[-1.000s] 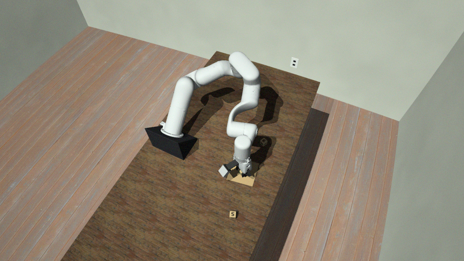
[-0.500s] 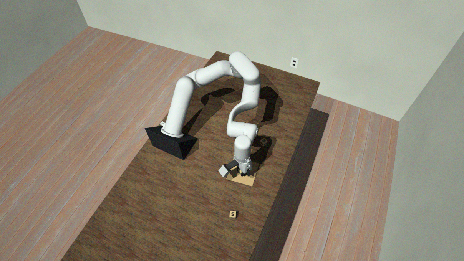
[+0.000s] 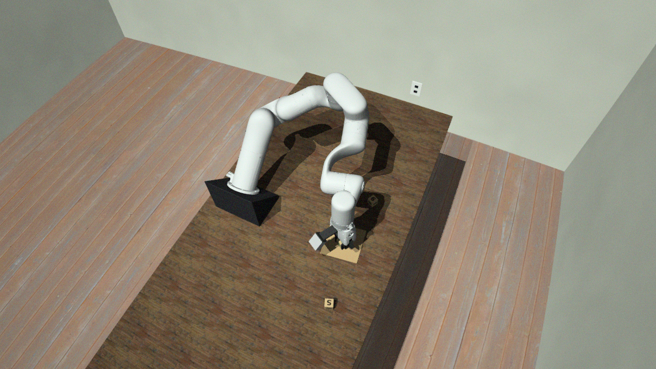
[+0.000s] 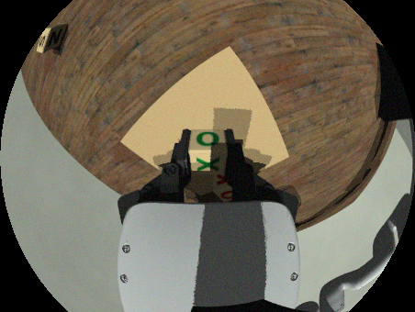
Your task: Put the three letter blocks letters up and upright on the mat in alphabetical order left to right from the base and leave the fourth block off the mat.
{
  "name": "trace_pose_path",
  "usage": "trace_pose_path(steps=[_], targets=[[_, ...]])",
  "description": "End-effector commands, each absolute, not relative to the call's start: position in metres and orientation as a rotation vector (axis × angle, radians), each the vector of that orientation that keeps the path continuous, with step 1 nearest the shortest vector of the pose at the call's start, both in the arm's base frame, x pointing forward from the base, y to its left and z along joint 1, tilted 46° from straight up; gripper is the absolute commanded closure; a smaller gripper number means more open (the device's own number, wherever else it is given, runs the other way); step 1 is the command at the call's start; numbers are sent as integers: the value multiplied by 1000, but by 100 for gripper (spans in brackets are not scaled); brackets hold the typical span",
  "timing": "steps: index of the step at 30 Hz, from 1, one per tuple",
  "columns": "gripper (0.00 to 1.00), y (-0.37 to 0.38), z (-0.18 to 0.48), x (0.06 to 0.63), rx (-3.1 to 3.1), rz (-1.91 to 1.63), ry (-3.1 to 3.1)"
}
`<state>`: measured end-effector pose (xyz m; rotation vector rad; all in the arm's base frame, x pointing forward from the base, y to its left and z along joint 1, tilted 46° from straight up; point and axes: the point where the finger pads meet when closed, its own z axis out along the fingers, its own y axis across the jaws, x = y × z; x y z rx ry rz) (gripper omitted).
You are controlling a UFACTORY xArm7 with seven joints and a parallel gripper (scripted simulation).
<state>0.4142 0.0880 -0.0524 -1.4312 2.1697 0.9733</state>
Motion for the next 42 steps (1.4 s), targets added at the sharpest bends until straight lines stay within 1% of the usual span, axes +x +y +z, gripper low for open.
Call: trace_pose_path(steps=[1, 10, 19, 27, 42], targets=[[73, 86, -52, 415, -1429, 968, 2171], [73, 82, -47, 416, -1429, 968, 2171], [73, 41, -7, 420, -1429, 968, 2171], [73, 18, 15, 422, -1429, 968, 2171], [73, 15, 18, 422, -1425, 970, 2174]])
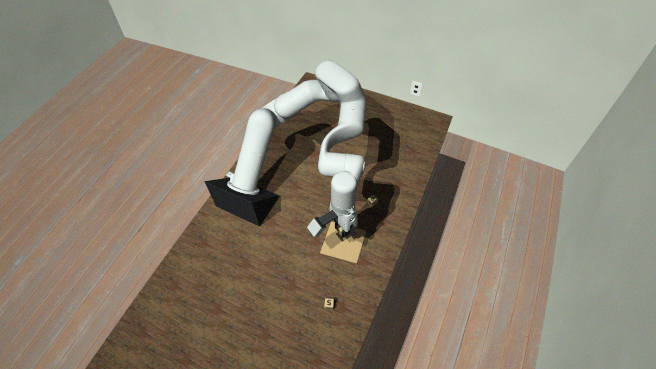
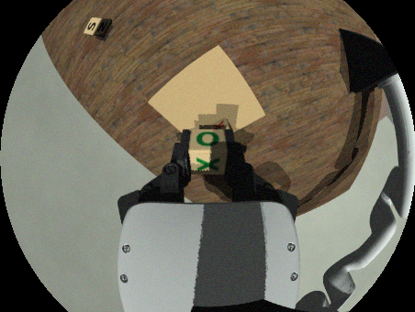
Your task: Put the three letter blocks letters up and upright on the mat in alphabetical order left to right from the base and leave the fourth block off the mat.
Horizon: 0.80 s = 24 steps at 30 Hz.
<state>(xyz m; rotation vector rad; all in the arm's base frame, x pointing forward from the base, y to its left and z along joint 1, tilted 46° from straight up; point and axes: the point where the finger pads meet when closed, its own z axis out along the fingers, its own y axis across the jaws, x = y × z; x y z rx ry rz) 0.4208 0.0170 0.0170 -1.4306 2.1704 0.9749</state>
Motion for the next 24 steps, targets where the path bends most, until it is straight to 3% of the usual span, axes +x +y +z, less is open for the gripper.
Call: trace_pose_path(steps=[1, 24], targets=[[73, 15, 18, 422, -1421, 971, 2178], [73, 8, 10, 423, -649, 1172, 2718]])
